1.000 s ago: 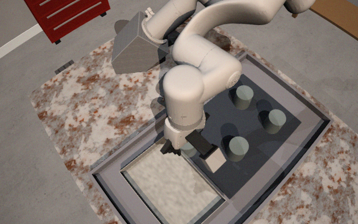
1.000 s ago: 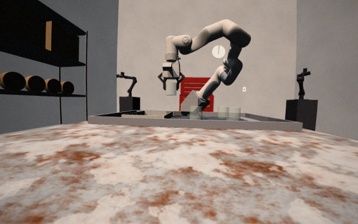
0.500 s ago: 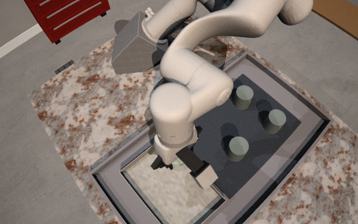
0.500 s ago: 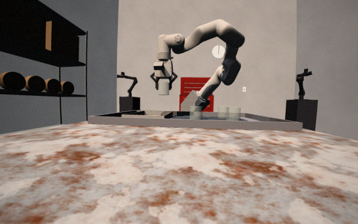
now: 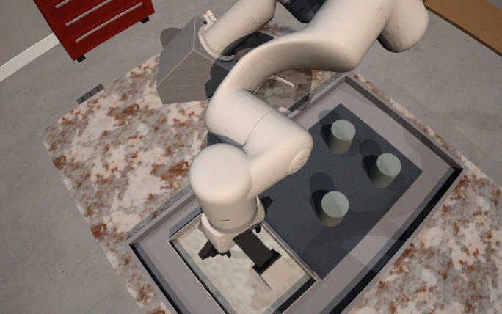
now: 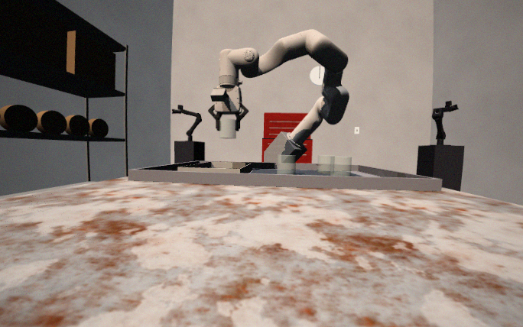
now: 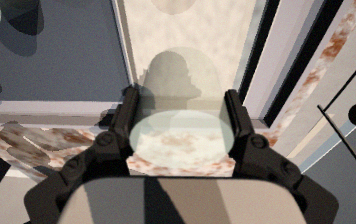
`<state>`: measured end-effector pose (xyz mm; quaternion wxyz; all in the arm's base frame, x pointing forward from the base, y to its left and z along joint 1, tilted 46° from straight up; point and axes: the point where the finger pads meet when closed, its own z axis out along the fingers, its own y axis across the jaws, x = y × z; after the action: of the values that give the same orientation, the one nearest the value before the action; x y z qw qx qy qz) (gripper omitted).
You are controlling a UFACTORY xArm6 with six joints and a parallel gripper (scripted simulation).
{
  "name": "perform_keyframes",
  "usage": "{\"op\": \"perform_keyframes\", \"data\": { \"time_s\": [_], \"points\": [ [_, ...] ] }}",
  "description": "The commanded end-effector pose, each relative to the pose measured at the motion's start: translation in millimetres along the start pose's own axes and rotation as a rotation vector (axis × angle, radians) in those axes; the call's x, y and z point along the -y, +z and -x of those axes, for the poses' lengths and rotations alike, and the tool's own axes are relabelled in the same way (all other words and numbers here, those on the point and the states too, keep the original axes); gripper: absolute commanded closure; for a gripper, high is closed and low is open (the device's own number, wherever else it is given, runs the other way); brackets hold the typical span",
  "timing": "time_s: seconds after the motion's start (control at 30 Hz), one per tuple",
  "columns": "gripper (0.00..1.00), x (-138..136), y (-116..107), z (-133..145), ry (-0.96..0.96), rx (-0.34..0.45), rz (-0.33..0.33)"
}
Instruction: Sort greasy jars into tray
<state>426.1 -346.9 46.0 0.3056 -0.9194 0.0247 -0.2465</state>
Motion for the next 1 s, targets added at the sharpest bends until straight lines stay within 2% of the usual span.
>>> {"op": "perform_keyframes", "data": {
  "time_s": [0.0,0.37,0.97],
  "points": [
    [1.00,-19,-2,-8,-0.001,0.000,0.000],
    [1.00,-19,-2,-8,-0.001,0.000,0.000],
    [1.00,-19,41,-8,-0.001,0.000,0.000]
  ]
}}
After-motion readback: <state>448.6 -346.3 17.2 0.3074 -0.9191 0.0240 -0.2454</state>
